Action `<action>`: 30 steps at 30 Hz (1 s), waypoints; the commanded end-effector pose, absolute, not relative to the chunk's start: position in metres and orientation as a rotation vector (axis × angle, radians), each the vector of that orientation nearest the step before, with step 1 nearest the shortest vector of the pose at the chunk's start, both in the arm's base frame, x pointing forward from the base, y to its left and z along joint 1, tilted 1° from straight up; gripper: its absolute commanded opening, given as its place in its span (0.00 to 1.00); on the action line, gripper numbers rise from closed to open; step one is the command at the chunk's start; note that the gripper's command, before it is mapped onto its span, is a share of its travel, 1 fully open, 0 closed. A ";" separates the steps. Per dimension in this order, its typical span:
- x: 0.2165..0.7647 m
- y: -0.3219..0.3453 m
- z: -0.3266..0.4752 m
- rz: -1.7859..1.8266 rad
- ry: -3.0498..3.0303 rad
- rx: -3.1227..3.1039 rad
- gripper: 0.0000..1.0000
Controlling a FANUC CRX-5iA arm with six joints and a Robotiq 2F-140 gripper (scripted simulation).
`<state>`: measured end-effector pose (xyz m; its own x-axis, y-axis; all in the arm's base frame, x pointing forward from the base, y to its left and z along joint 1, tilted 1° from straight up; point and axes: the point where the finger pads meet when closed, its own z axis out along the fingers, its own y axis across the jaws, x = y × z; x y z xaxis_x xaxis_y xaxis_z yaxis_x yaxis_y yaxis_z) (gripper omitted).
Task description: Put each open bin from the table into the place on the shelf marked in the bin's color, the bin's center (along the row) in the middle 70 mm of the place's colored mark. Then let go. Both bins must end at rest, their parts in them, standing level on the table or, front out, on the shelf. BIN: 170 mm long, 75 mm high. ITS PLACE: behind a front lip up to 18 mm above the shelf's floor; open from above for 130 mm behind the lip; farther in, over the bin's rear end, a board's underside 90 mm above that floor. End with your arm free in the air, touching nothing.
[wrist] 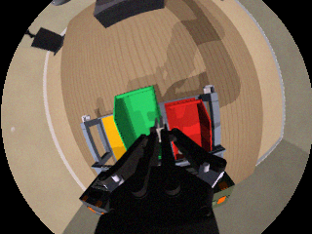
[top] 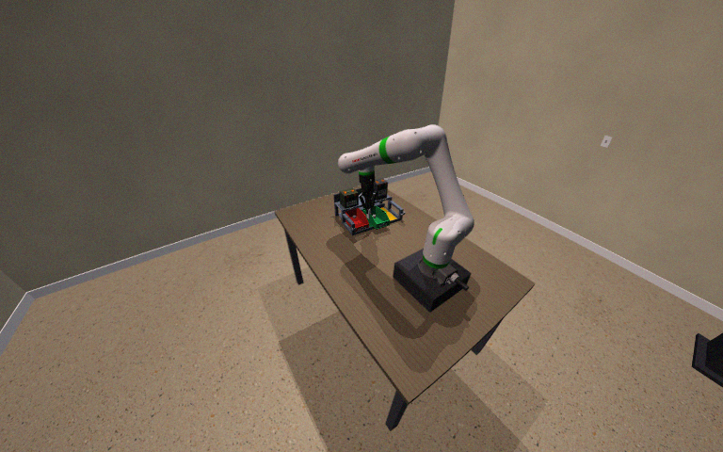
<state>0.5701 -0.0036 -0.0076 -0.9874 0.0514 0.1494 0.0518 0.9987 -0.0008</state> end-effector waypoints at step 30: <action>0.570 -0.004 -0.008 -0.004 -3.000 -0.078 0.06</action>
<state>0.5697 -0.0035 -0.0082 -0.9888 0.0514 0.1403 0.0518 0.9987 -0.0008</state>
